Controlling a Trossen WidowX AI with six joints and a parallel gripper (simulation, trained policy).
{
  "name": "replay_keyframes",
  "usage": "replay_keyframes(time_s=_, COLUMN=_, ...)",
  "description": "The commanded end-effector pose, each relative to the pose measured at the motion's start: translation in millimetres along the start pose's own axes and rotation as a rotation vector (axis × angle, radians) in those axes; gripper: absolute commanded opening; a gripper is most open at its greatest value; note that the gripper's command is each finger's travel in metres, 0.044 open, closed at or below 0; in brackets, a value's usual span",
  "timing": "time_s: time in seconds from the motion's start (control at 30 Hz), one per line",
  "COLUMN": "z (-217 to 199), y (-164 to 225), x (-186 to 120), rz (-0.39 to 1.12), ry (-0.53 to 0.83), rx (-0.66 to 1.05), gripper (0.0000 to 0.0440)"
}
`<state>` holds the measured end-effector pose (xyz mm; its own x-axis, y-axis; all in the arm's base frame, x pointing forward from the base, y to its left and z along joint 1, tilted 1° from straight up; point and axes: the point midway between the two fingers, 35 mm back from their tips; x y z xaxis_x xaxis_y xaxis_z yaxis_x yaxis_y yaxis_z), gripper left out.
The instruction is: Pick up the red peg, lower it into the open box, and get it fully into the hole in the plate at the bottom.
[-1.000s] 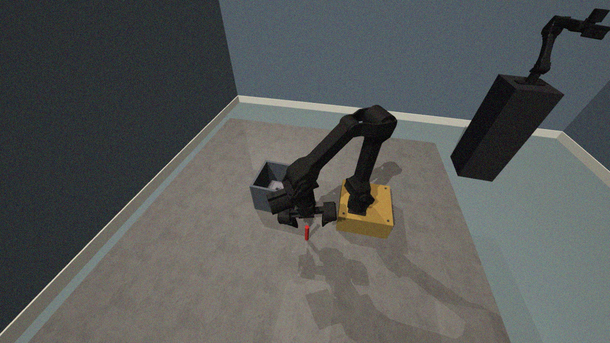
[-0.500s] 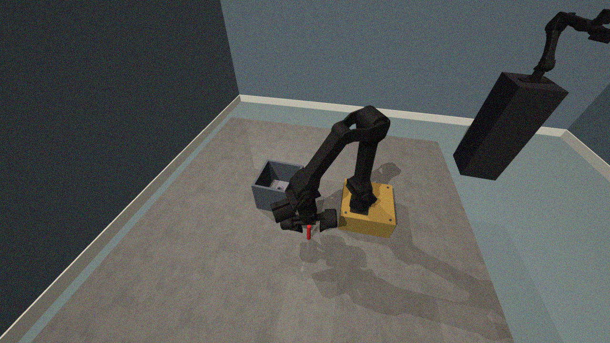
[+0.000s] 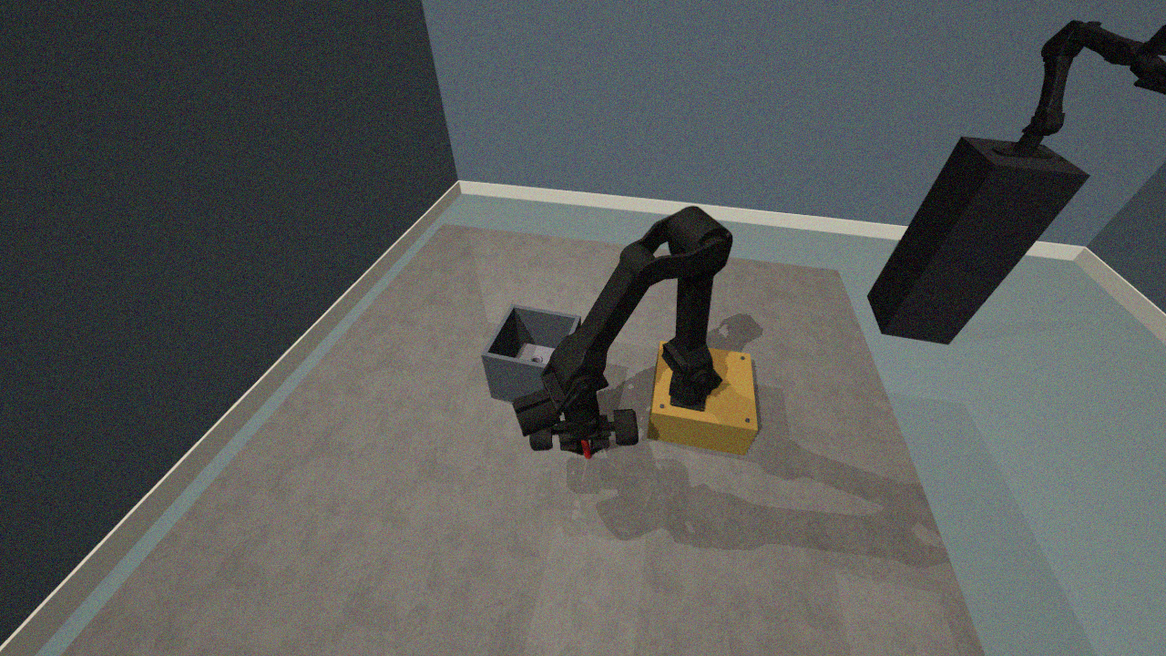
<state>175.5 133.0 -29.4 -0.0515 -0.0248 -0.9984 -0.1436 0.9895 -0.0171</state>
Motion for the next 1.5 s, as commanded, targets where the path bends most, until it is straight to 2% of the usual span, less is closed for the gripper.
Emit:
replay_keyframes(time_s=0.0, z=6.6, y=3.5, x=-5.5, rz=0.016, ry=-0.026, rx=0.004, gripper=0.0001)
replay_keyframes(time_s=0.43, z=29.8, y=13.2, x=-38.7, rz=0.076, ry=-0.126, rx=0.037, gripper=0.0)
replay_keyframes(time_s=0.87, z=61.7, y=13.5, x=-91.7, rz=0.121, ry=-0.266, rx=0.034, gripper=0.0)
replay_keyframes(time_s=1.13, z=79.9, y=-1.6, x=-126.1, rz=0.107, ry=-0.338, rx=0.025, gripper=0.0)
replay_keyframes(time_s=1.47, z=93.1, y=-36.2, x=-157.7, rz=0.054, ry=-0.366, rx=0.032, gripper=0.0)
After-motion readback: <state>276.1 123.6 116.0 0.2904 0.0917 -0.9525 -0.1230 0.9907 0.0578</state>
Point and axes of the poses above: the point midway between the two fingers, 35 mm back from their tips, its own x axis out along the fingers, its own z axis across the jaws, y = z × x, and after that the axes turned 7 degrees about x, right-handed
